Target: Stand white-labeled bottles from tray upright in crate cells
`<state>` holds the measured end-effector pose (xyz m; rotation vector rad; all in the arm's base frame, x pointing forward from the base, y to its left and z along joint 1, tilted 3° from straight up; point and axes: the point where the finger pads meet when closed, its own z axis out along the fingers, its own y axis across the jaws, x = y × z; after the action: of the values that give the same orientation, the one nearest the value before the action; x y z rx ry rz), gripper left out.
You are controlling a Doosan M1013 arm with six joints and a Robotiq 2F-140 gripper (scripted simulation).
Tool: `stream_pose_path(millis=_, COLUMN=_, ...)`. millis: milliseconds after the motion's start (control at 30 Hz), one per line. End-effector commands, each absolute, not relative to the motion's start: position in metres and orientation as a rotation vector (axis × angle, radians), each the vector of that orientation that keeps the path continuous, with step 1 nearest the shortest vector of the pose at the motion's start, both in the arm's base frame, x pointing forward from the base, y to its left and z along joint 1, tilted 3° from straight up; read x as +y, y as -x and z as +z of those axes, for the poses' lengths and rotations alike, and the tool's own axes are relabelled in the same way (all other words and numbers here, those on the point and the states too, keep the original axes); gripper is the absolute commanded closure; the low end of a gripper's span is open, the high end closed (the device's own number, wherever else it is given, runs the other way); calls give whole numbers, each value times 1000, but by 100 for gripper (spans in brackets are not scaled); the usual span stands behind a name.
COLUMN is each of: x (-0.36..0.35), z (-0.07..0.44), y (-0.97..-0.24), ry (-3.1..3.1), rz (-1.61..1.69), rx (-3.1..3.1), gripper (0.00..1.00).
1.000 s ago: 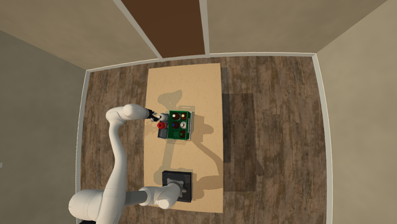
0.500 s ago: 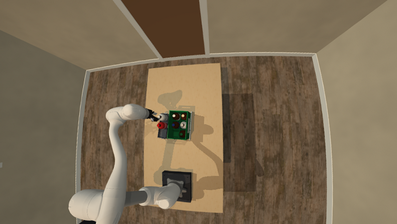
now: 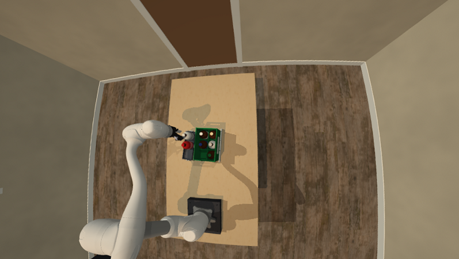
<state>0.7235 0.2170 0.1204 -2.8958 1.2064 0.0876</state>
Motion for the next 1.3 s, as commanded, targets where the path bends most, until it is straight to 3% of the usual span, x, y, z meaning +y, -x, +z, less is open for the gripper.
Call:
stream_pose_path(millis=0, x=217, z=120, y=-723, ry=2896, rz=88, rx=1206, gripper=62)
stream_pose_path(millis=1267, x=218, z=86, y=-722, ry=2896, rz=88, rx=1206, gripper=62)
